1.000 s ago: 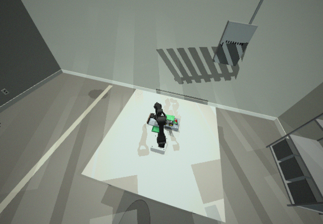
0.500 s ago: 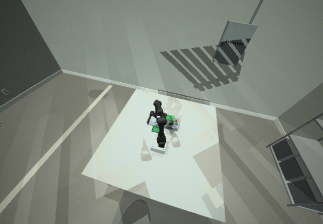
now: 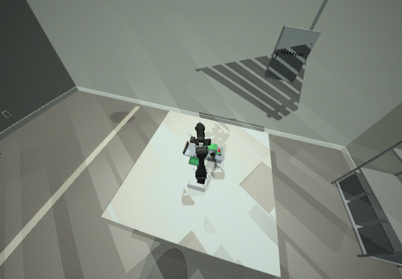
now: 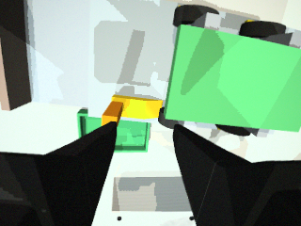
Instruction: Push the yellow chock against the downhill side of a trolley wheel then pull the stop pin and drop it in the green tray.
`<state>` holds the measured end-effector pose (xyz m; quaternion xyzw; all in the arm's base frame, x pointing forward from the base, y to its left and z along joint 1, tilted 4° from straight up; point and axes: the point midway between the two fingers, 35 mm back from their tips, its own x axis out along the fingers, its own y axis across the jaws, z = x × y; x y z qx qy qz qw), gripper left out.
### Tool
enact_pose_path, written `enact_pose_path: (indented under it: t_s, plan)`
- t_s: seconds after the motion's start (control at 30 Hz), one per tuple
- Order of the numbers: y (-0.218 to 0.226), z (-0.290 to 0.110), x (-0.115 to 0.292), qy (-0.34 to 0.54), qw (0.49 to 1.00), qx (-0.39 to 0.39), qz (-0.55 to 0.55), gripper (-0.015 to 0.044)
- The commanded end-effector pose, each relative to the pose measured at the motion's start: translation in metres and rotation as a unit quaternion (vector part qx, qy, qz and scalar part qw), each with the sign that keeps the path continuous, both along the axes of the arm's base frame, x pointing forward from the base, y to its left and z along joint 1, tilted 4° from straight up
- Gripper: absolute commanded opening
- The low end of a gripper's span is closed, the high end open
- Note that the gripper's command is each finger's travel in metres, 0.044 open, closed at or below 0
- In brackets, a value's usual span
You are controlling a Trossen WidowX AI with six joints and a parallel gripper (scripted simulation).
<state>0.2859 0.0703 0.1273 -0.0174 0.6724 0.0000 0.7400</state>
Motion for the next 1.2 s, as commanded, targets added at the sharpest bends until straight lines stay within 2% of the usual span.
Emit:
enact_pose_path:
  t_s: [0.0, 0.27, 0.57, 0.87, 1.17]
  plan:
    - [-0.015, 0.004, 0.006, -0.003, 0.998, -0.017, 0.059, 0.019]
    - [-0.045, 0.006, 0.014, 0.008, 0.977, -0.053, 0.208, 0.019]
    - [-0.081, 0.008, 0.018, 0.032, 0.925, -0.087, 0.37, 0.019]
    - [-0.118, 0.011, 0.019, 0.064, 0.845, -0.111, 0.52, 0.019]
    - [-0.154, 0.014, 0.014, 0.102, 0.739, -0.12, 0.655, 0.019]
